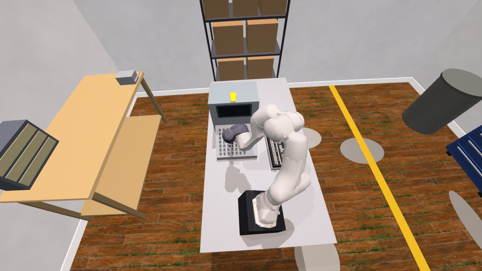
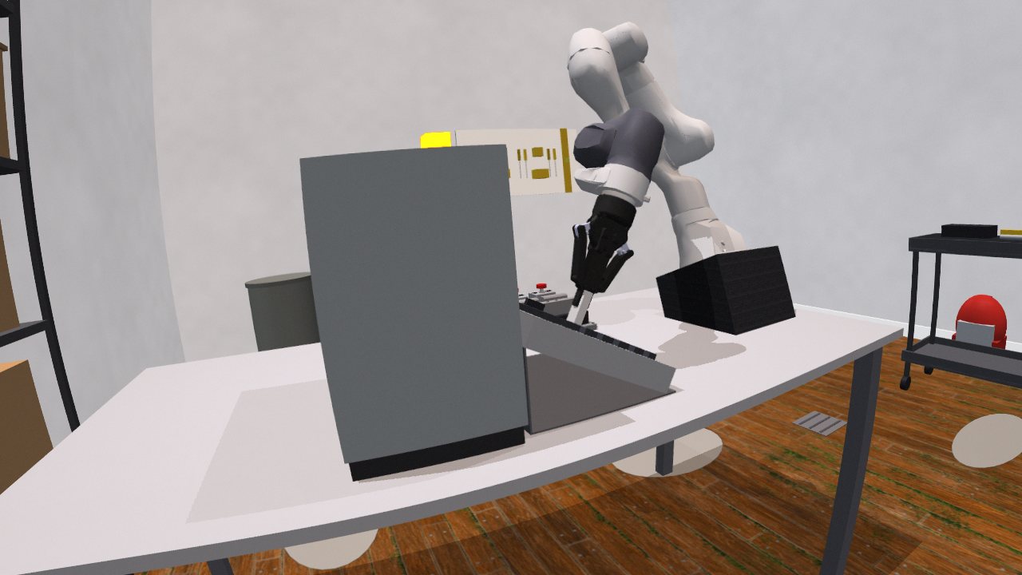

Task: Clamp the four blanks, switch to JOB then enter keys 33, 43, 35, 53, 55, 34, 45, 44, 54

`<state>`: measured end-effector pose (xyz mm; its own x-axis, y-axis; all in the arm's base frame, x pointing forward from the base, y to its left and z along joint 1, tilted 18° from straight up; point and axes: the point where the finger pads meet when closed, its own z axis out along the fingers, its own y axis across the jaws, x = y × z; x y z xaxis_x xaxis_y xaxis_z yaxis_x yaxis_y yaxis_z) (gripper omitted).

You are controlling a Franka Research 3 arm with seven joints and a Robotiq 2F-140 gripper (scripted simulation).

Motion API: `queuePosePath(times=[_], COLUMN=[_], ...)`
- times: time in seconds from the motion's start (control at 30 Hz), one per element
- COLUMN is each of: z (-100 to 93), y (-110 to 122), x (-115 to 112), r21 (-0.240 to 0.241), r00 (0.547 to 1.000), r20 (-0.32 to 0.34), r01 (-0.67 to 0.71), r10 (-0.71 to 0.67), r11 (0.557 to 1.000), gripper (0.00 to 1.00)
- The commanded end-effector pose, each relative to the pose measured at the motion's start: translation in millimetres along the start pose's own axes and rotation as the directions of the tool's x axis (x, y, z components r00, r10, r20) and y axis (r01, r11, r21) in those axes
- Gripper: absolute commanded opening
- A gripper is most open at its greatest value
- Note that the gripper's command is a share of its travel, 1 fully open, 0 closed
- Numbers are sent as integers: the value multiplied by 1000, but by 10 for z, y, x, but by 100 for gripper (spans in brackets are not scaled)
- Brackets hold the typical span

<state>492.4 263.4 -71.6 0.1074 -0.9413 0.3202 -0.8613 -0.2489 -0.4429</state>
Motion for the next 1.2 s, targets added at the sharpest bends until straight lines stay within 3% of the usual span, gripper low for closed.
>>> queuePosePath(times=[0.0,0.8,1.17], z=[-5,-312,-353], y=[-3,-3,-4], x=[2,3,3], r21=[-1,-1,-1], r00=[1000,1000,1000], r20=[2,2,2], r01=[-3,-3,-3], r10=[3,3,3], r11=[1000,1000,1000], gripper=[0,0,0])
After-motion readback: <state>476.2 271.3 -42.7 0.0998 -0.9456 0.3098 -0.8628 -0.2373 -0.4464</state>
